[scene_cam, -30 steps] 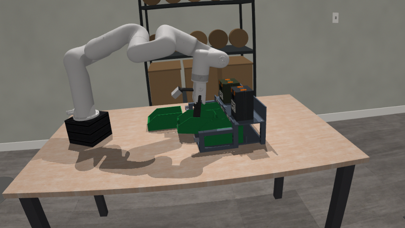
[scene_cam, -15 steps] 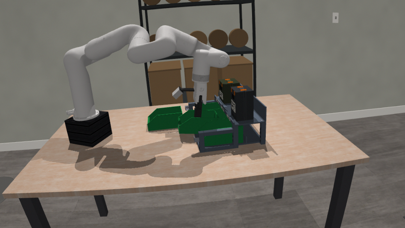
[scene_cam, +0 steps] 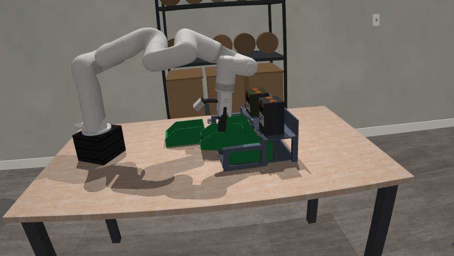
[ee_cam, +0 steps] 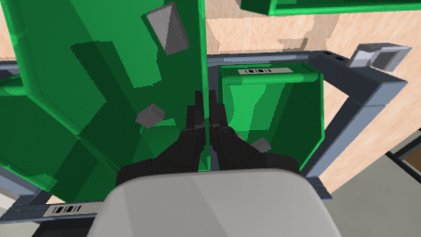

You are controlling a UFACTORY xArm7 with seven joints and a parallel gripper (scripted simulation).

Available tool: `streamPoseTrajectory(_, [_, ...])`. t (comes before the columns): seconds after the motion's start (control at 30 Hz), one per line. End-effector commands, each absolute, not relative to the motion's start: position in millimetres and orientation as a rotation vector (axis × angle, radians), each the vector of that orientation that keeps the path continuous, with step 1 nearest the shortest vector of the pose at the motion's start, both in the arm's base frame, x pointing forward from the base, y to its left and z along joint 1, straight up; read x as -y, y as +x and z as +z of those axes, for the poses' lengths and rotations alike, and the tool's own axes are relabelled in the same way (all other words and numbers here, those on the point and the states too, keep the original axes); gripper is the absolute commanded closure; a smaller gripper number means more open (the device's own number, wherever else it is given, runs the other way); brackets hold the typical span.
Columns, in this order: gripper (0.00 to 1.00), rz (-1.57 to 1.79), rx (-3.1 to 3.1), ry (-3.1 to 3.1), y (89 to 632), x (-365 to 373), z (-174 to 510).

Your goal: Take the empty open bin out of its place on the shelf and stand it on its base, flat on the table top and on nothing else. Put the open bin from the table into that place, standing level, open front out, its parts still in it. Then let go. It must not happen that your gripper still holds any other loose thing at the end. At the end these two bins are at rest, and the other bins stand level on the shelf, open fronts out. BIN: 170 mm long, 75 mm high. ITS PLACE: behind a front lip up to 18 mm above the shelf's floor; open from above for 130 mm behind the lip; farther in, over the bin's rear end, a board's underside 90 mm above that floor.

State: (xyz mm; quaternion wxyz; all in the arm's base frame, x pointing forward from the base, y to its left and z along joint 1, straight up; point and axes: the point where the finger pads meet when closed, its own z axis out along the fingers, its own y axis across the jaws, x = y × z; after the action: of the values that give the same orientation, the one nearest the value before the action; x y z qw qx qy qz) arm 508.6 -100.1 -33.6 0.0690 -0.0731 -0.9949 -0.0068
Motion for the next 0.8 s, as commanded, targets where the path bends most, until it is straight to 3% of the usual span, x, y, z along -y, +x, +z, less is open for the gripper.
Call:
streamPoseTrajectory(0.0, [1.0,-0.02,2.999,-0.221,509.9,100.4,-31.6])
streamPoseTrajectory(0.77, [1.0,-0.019,3.005,-0.222,514.0,101.1,-32.0])
